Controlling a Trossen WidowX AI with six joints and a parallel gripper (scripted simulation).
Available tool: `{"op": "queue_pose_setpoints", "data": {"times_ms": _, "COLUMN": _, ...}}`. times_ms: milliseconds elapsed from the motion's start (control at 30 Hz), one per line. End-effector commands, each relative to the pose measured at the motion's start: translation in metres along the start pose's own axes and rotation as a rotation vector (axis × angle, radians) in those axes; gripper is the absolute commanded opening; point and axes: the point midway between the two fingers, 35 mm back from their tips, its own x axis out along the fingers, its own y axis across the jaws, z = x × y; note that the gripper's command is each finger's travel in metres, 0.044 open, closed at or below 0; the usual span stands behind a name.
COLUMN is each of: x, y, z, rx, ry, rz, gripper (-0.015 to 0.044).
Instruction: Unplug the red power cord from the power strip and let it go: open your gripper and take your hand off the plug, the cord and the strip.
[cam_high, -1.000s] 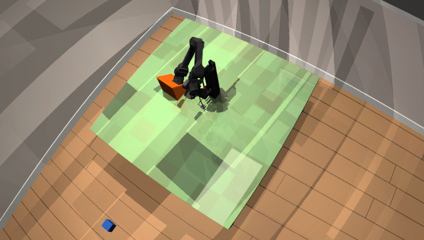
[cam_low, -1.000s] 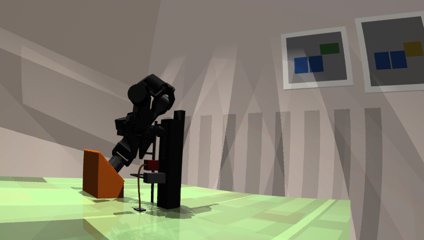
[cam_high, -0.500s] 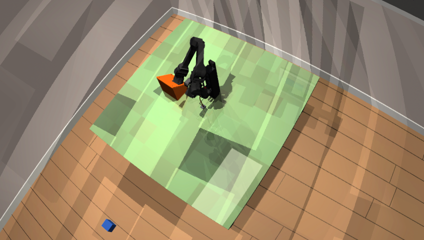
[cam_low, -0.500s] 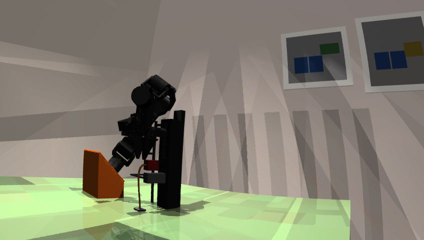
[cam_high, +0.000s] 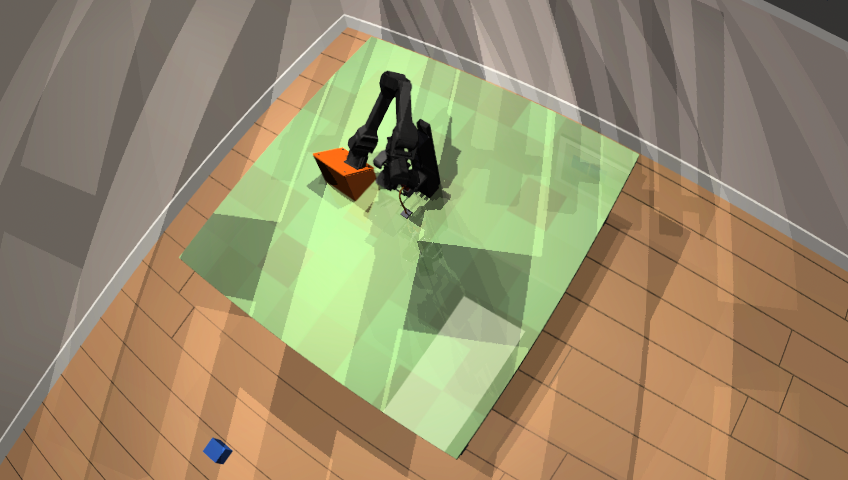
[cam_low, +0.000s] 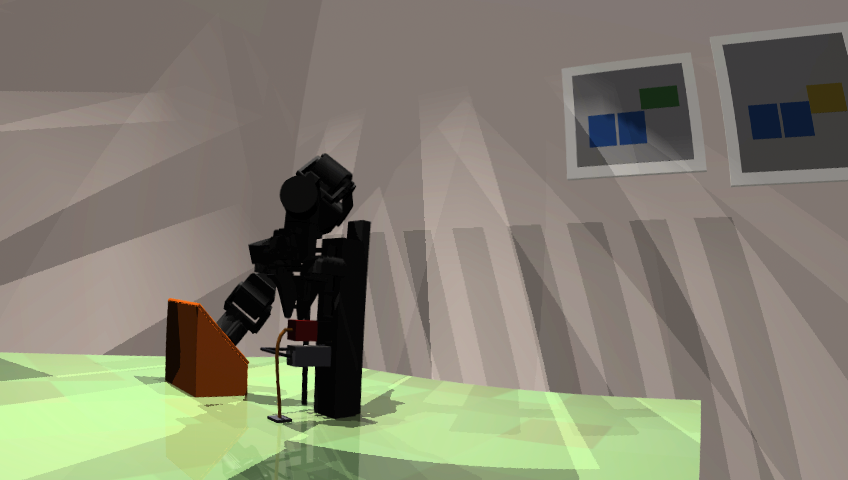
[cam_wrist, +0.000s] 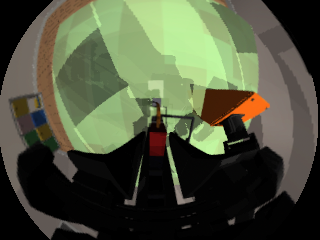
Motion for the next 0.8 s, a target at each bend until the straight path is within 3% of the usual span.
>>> {"op": "queue_pose_setpoints", "data": {"times_ms": 0, "x": 0.001, "y": -0.001, "z": -0.007, "rx": 0.004, "ry": 0.008, "rz": -0.001, "gripper": 0.0160}}
{"op": "queue_pose_setpoints", "data": {"times_ms": 533, "x": 0.013, "y": -0.001, "z": -0.010, "rx": 0.004, "ry": 0.009, "rz": -0.001, "gripper": 0.0160}}
{"op": "queue_pose_setpoints", "data": {"times_ms": 667, "x": 0.011, "y": -0.001, "z": -0.009, "rx": 0.000, "ry": 0.003, "rz": -0.002, "gripper": 0.0055}}
{"op": "queue_pose_setpoints", "data": {"times_ms": 767, "x": 0.011, "y": -0.001, "z": -0.009, "rx": 0.000, "ry": 0.003, "rz": -0.002, "gripper": 0.0035}}
